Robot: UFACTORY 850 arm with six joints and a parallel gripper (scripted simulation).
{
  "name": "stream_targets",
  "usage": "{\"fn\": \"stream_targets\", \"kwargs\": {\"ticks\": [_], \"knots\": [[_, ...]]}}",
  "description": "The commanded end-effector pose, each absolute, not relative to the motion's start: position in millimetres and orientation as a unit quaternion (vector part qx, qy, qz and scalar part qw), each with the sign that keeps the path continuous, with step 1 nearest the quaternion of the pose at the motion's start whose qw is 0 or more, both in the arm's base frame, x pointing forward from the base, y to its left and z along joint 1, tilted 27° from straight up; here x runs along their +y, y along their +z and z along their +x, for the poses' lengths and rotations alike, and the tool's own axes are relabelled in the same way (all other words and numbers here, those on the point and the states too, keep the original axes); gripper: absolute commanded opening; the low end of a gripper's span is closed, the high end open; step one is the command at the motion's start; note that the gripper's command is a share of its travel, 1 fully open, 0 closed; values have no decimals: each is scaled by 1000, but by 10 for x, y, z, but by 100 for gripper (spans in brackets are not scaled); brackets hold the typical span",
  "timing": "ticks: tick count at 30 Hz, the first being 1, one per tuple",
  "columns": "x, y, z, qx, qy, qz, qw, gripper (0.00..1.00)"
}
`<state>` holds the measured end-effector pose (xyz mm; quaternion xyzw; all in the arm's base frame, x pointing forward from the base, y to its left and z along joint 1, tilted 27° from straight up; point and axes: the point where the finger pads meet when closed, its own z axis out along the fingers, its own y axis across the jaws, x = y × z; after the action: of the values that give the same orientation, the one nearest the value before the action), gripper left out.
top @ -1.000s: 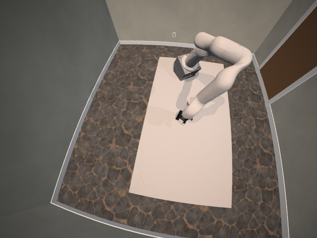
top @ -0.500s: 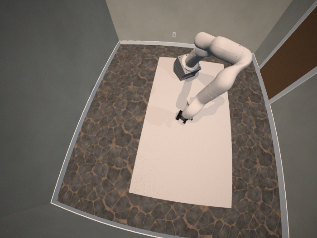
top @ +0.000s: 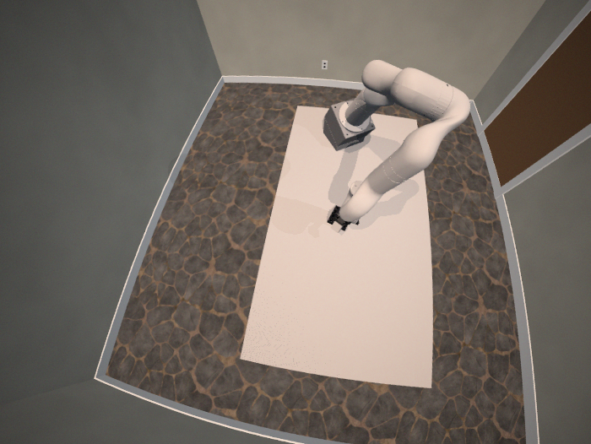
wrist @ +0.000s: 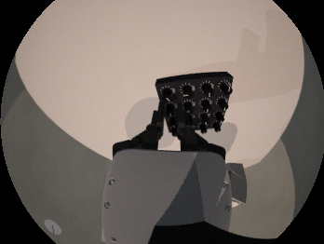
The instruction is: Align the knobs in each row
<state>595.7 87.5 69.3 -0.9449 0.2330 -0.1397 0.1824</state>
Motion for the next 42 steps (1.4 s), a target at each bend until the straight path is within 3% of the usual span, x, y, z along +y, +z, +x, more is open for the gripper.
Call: {"fn": "stream_targets", "kwargs": {"ticks": [1,5,6,42], "knots": [[873,700,5963,233,-140,-945,183,19],[873,700,5963,233,-140,-945,183,19],[873,700,5963,233,-140,-945,183,8],[873,700,5963,222,-143,-948,181,8]]}}
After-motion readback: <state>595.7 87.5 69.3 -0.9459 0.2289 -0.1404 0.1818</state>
